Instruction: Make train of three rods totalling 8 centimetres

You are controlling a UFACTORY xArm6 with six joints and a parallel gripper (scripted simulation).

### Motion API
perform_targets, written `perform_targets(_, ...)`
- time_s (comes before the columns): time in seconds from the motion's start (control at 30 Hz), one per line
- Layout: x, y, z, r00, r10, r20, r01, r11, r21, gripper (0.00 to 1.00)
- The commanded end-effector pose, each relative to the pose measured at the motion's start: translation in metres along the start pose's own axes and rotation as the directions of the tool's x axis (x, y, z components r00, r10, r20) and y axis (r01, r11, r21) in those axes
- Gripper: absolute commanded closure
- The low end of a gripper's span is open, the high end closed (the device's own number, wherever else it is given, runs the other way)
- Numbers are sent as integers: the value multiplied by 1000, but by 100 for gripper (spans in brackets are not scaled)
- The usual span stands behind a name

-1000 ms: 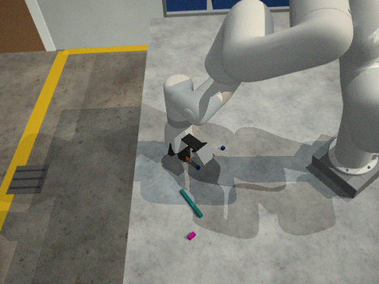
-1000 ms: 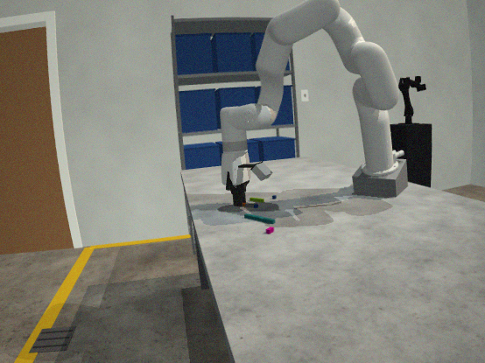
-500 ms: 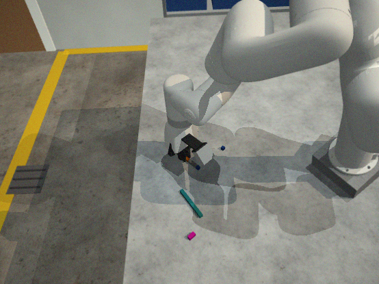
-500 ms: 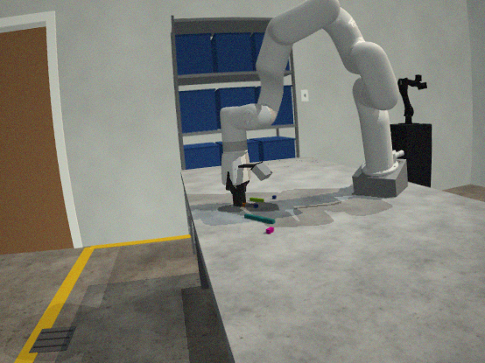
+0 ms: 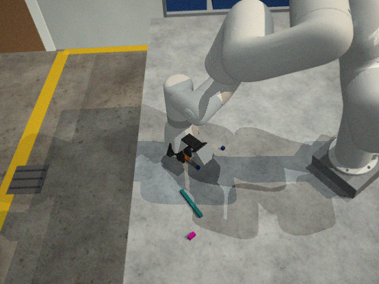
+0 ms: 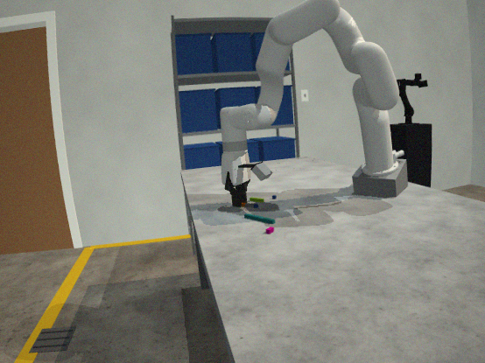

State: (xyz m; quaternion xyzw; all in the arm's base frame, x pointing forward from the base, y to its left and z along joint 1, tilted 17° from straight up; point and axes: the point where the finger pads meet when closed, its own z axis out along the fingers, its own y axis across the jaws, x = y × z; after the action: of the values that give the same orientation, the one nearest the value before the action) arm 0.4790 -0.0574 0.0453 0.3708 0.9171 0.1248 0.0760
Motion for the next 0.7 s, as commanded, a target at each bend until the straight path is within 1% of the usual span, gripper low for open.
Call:
perform_targets(0.0,-1,1,-1,1000,0,3,0,1000,-2,76)
perform_targets(0.17,-1,1,-2,1000,0,3,0,1000,-2,76)
perform_targets(0.3,-1,1,-8,1000,0,3,0,1000,-2,76)
perform_targets(0.4,-1,1,-19,1000,0,3,0,1000,-2,76)
perform_targets(0.53,-1,1,-39,1000,0,3,0,1000,-2,76)
perform_targets(0.6,-1,1,-39,1000,0,3,0,1000,-2,76)
perform_targets(0.67,-1,1,-50,1000,0,3,0,1000,-2,76)
